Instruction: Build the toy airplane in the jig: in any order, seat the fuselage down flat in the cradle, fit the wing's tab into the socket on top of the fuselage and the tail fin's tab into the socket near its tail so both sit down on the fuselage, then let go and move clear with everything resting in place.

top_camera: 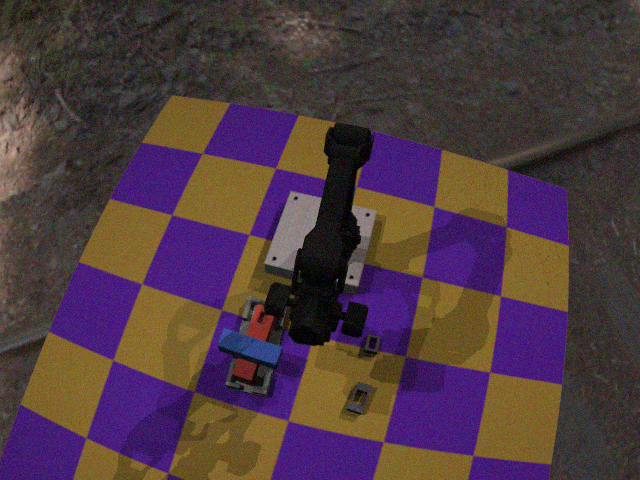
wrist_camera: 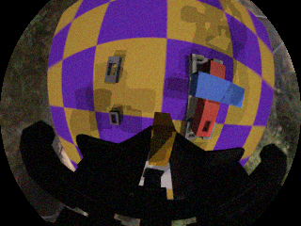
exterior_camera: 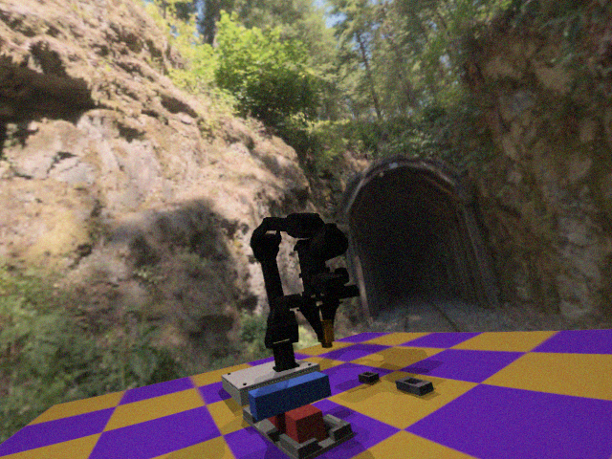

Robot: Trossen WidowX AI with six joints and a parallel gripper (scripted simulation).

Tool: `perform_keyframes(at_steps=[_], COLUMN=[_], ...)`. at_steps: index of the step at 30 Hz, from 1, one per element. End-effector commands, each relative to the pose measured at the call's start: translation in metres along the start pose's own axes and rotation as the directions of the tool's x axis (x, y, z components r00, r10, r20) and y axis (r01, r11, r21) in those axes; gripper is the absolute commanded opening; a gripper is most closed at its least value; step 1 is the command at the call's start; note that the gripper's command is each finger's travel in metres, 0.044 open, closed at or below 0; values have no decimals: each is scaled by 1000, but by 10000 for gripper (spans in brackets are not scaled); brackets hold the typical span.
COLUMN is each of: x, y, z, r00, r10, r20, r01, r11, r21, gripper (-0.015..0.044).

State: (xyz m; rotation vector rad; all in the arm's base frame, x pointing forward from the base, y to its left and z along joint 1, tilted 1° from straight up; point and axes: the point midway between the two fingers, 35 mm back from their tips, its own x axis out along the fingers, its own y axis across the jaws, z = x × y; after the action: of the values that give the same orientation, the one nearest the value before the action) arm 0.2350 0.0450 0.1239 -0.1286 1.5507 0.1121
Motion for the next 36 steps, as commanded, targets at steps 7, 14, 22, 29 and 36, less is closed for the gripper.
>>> perform_keyframes(at_steps=[7, 14, 22, 29, 36], x=[8, 13, 18, 22, 26], y=[-34, -57, -82, -104, -120], z=[-2, -5, -11, -19, -27], r00=[1000, 1000, 1000, 1000, 1000], r10=[-8, -10, -13, -15, -18], r20=[-5, -5, -5, -6, -7], r01=[8, 10, 13, 16, 18], r11=[1000, 1000, 1000, 1000, 1000], r21=[4, 9, 15, 20, 24], gripper=[0, 0, 0, 0, 0])
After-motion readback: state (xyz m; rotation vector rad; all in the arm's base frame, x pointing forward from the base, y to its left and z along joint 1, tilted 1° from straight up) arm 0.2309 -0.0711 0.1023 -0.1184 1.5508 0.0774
